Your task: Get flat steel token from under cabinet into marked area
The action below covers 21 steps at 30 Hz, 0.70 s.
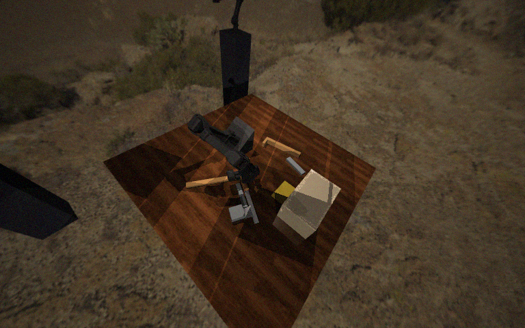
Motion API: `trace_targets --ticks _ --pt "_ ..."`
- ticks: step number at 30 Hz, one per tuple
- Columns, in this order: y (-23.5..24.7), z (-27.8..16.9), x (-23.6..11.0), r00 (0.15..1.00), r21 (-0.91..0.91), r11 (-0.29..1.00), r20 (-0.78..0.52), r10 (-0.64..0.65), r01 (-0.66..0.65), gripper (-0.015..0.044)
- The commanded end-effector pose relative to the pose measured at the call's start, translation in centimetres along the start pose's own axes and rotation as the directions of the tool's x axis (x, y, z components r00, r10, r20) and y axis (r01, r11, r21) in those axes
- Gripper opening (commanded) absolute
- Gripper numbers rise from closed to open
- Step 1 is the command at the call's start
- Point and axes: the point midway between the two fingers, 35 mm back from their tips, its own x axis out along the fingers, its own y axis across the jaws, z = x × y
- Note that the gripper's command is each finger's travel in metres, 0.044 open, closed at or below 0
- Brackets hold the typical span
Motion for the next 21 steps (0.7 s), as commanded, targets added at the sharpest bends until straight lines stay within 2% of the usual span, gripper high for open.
trace_targets --ticks 1,21 --pt "-0.5 0.2 0.0 1.000 0.017 1.000 0.004 -0.004 0.004 0.0000" --pt "-1.5 0.6 -0.1 1.000 0.017 1.000 0.005 -0.004 0.004 0.0000"
